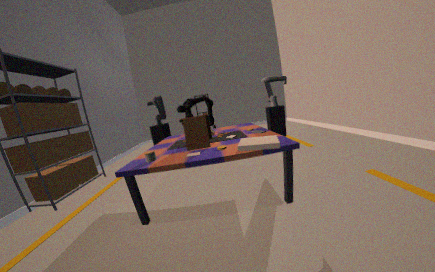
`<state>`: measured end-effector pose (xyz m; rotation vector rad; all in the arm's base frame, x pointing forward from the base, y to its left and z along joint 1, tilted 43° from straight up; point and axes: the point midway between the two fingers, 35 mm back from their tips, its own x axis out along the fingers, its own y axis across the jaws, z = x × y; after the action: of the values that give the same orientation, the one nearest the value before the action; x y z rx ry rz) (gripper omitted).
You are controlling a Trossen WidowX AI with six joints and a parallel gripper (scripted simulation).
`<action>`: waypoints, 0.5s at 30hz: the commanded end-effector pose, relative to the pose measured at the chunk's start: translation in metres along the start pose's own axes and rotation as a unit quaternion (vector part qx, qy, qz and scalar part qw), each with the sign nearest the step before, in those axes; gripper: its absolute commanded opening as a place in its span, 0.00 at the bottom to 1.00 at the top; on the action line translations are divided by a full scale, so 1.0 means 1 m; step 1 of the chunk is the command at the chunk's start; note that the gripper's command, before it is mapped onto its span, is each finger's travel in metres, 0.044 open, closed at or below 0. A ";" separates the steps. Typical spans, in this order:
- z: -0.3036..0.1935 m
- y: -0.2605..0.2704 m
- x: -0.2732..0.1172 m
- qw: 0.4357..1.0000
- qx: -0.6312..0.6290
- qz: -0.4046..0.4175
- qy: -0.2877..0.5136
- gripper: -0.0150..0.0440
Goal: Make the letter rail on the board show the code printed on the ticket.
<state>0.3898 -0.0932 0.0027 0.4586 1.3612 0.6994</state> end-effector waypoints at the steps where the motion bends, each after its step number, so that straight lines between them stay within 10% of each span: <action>1: 0.001 0.001 0.002 1.000 0.001 0.002 0.000 0.25; 15: 0.000 0.004 0.000 1.000 0.001 0.002 0.000 0.25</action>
<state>0.3891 -0.0921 0.0048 0.4566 1.3602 0.6999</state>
